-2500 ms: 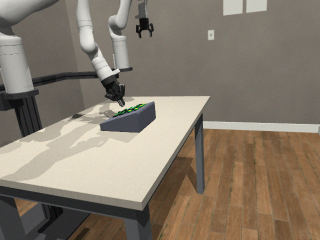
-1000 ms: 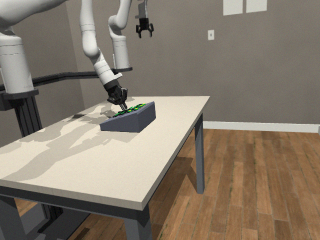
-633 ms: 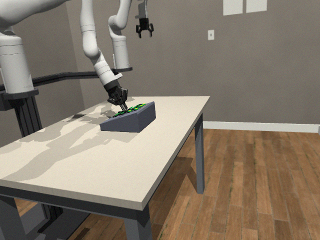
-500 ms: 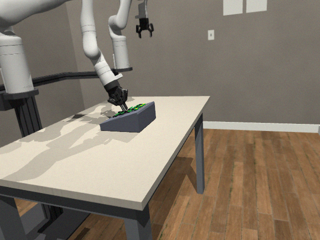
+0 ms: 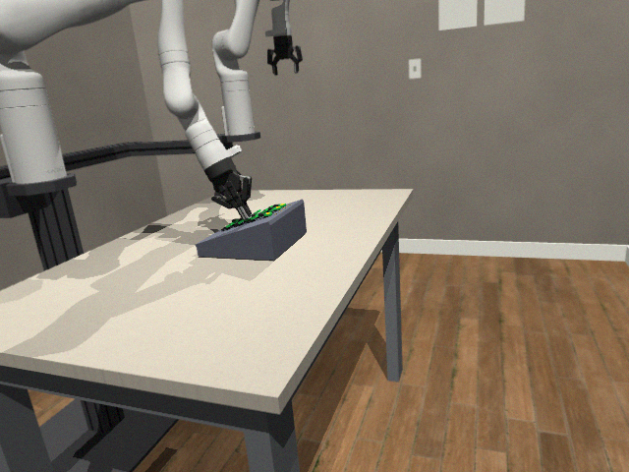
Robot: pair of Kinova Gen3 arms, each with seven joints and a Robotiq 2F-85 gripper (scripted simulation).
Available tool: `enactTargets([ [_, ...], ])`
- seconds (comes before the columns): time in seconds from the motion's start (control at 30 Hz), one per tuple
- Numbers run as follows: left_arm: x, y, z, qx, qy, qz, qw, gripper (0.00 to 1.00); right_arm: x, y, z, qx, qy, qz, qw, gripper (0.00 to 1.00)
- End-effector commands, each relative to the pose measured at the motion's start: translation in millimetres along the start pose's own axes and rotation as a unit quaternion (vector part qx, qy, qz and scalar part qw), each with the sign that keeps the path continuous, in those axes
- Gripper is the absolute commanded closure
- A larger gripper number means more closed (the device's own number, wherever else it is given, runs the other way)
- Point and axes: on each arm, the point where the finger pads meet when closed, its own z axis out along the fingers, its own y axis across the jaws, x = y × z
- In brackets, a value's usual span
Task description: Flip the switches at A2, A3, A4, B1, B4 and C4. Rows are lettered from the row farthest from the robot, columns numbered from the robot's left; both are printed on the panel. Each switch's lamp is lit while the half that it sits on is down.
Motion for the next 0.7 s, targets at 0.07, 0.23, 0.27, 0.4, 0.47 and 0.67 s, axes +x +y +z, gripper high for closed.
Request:
enactTargets([
  [0.07,-0.4,0.1,-0.8,0.0,-0.001,0.0,1.0,0.002,0.5,0.5,-0.4,0.0,0.001,0.0,1.0,0.903],
  [0.23,-0.4,0.1,-0.8,0.0,-0.001,0.0,1.0,0.002,0.5,0.5,-1.4,0.0,0.001,0.0,1.0,0.903],
  [0.27,-0.4,0.1,-0.8,0.0,-0.001,0.0,1.0,0.002,0.5,0.5,-2.6,0.0,0.001,0.0,1.0,0.903],
  [0.4,-0.4,0.1,-0.8,0.0,-0.001,0.0,1.0,0.002,0.5,0.5,-11.9,0.0,0.001,0.0,1.0,0.903],
  [0.47,-0.4,0.1,-0.8,0.0,-0.001,0.0,1.0,0.002,0.5,0.4,-17.8,0.0,0.001,0.0,1.0,0.903],
  [0.67,-0.4,0.1,-0.8,0.0,-0.001,0.0,1.0,0.002,0.5,0.4,-27.1,0.0,0.001,0.0,1.0,0.903],
])
